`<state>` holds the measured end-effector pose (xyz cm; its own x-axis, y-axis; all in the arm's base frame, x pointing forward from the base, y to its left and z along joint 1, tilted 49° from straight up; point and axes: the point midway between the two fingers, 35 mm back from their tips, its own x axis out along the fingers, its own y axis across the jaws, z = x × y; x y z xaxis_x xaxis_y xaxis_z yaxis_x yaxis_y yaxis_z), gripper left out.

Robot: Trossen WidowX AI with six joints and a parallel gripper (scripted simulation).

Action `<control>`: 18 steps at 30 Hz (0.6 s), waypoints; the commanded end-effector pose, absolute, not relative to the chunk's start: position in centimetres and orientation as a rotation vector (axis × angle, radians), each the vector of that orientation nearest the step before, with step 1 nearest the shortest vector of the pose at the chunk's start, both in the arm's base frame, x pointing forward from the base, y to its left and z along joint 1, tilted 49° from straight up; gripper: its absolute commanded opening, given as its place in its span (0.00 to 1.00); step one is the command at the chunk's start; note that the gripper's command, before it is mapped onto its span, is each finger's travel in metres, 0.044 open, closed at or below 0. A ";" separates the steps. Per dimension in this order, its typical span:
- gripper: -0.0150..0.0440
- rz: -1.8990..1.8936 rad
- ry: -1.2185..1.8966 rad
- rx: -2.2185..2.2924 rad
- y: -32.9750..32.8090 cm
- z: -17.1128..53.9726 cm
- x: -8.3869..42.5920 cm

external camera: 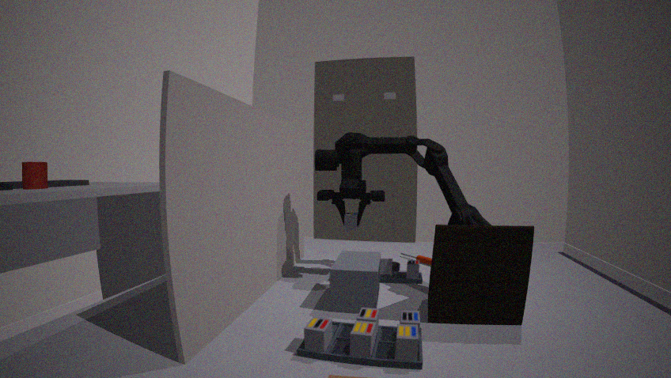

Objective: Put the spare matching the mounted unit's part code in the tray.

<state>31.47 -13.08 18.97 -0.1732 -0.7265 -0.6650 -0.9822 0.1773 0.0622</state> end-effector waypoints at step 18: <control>0.25 0.681 1.963 -1.605 -14.4 17.9 31.4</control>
<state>31.41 -14.20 18.15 -0.1714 -0.7247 -0.6674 -0.9822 0.1784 0.0585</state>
